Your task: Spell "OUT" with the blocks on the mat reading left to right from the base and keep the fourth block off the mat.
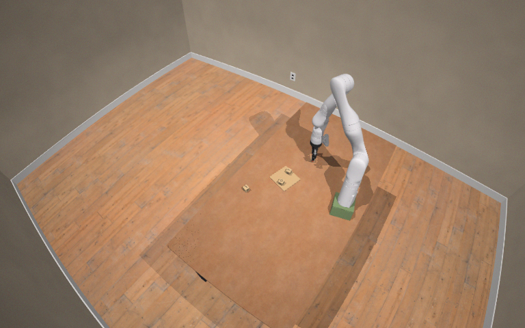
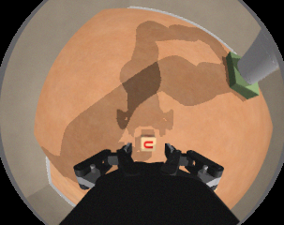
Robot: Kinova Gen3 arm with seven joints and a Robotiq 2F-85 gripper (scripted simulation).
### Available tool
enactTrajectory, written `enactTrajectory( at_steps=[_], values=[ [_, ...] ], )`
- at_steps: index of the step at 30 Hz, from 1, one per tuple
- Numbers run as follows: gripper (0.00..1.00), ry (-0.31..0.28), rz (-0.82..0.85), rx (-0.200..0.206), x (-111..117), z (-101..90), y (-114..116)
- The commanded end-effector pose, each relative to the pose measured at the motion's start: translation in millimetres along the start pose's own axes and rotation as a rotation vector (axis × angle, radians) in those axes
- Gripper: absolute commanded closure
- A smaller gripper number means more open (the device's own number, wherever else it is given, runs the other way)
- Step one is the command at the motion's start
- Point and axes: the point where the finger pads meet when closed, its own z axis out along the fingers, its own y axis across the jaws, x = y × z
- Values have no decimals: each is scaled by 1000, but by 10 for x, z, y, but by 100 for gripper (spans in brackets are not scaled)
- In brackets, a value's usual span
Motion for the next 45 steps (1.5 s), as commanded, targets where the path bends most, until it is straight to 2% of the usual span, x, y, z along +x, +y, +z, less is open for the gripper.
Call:
enactTrajectory(
  at_steps=[1,25,45],
  values=[
    [33,3,2,-1,14,16,0],
    [33,3,2,-1,14,36,-1],
    [33,3,2,-1,15,365,0]
  ],
)
